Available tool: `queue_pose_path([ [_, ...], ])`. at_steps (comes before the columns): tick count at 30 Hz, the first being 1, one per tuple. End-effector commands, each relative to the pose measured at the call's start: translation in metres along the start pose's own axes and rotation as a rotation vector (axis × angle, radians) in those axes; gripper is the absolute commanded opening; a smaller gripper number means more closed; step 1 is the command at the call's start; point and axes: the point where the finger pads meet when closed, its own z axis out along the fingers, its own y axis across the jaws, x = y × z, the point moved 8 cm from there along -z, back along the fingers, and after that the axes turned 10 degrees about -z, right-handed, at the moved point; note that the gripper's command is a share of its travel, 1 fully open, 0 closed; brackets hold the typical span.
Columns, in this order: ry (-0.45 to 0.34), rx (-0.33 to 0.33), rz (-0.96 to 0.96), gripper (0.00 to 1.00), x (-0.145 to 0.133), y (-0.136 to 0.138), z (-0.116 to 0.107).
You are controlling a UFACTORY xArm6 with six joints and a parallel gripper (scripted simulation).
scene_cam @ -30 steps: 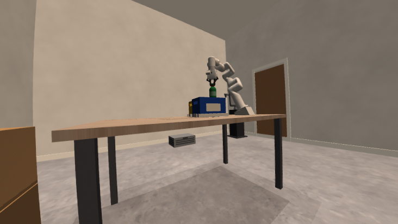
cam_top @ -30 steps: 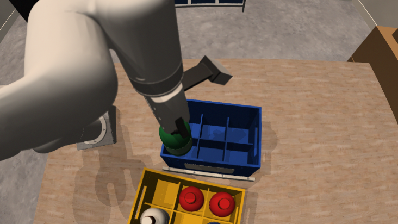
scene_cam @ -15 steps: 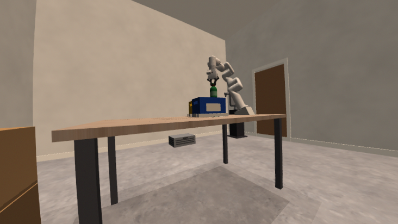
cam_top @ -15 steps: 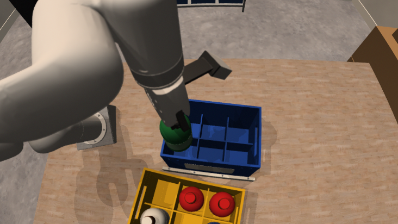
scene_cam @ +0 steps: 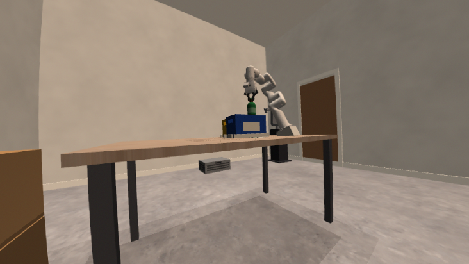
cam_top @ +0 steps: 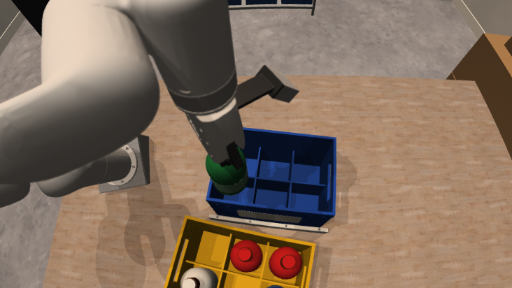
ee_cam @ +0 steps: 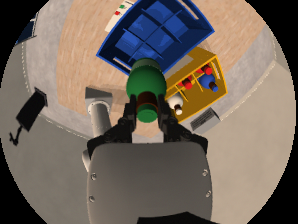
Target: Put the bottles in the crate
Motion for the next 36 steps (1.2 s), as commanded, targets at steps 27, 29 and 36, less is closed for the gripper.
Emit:
queue_pose_path([
  [27, 0.004, -0.001, 0.001, 0.00, 0.0003, 0.0010, -0.0004],
  [29, 0.004, -0.001, 0.001, 0.00, 0.0003, 0.0010, 0.0005],
  [36, 0.004, -0.001, 0.001, 0.00, 0.0003, 0.0010, 0.0076],
])
